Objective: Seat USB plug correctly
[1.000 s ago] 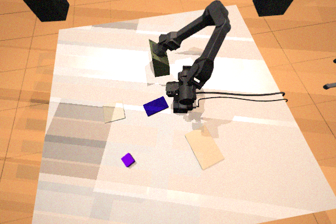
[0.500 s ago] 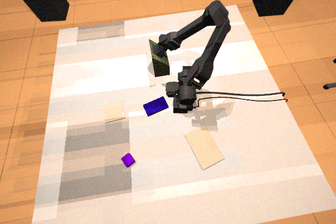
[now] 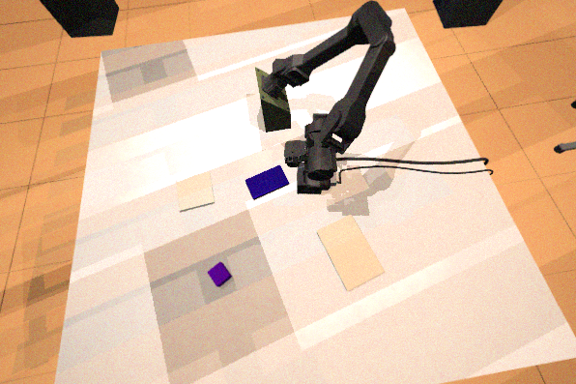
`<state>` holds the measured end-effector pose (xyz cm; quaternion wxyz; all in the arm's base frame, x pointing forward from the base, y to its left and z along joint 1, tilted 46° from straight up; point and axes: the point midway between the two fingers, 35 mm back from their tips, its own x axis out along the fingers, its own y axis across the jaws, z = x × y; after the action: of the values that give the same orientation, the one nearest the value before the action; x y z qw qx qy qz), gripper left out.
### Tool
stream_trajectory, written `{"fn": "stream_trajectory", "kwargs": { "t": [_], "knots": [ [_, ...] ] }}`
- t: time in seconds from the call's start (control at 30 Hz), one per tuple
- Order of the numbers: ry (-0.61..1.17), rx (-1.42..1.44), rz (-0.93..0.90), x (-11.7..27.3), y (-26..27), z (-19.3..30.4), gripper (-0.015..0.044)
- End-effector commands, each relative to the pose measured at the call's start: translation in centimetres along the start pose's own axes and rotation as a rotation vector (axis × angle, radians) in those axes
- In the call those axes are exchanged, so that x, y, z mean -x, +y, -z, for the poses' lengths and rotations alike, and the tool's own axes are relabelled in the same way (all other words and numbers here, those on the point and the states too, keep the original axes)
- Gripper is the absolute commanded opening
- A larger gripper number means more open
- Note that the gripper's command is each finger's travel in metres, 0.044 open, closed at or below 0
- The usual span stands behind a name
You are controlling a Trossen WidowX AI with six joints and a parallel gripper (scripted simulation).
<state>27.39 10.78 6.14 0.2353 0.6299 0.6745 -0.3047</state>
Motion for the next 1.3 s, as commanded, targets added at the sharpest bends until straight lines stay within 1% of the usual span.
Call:
{"fn": "stream_trajectory", "kwargs": {
  "t": [0.0, 1.27],
  "knots": [
    [0.003, -0.004, -0.001, -0.08, 0.01, 0.03, 0.0],
    [0.003, -0.004, -0.001, -0.53, 0.01, 0.03, 0.0]
  ]
}}
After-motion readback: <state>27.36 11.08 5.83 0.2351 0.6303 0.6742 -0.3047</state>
